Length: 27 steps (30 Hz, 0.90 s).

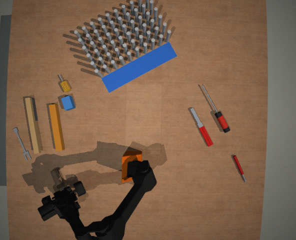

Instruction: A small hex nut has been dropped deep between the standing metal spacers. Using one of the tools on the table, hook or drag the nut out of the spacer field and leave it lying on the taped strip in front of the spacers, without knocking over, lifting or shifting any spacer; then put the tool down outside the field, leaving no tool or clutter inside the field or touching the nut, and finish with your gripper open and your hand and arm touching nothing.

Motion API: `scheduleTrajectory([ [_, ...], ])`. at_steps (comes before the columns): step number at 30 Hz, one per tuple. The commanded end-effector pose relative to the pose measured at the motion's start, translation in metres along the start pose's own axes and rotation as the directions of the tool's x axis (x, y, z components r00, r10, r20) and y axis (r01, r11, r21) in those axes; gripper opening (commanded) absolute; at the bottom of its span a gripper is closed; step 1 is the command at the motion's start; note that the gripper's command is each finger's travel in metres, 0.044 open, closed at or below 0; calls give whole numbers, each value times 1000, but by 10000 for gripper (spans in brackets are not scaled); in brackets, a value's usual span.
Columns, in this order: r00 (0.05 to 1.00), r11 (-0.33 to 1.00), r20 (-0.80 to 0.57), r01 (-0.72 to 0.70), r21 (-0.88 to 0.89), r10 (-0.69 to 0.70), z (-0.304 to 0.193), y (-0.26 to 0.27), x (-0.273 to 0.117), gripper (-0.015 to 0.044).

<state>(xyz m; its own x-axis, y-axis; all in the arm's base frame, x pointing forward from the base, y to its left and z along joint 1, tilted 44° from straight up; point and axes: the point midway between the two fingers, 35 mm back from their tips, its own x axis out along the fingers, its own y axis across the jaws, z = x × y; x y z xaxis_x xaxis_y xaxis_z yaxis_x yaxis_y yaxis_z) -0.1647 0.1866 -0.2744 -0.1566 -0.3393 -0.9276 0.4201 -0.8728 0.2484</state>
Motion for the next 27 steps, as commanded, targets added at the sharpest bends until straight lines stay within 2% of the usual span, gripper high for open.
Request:
scheduleTrajectory([
  [1,1000,1000,0,-3,1,3,0,7,2,0],
  [23,998,998,6,60,-14,-60,0,7,2,0],
  [27,998,998,6,65,-16,-65,0,1,1,105],
])
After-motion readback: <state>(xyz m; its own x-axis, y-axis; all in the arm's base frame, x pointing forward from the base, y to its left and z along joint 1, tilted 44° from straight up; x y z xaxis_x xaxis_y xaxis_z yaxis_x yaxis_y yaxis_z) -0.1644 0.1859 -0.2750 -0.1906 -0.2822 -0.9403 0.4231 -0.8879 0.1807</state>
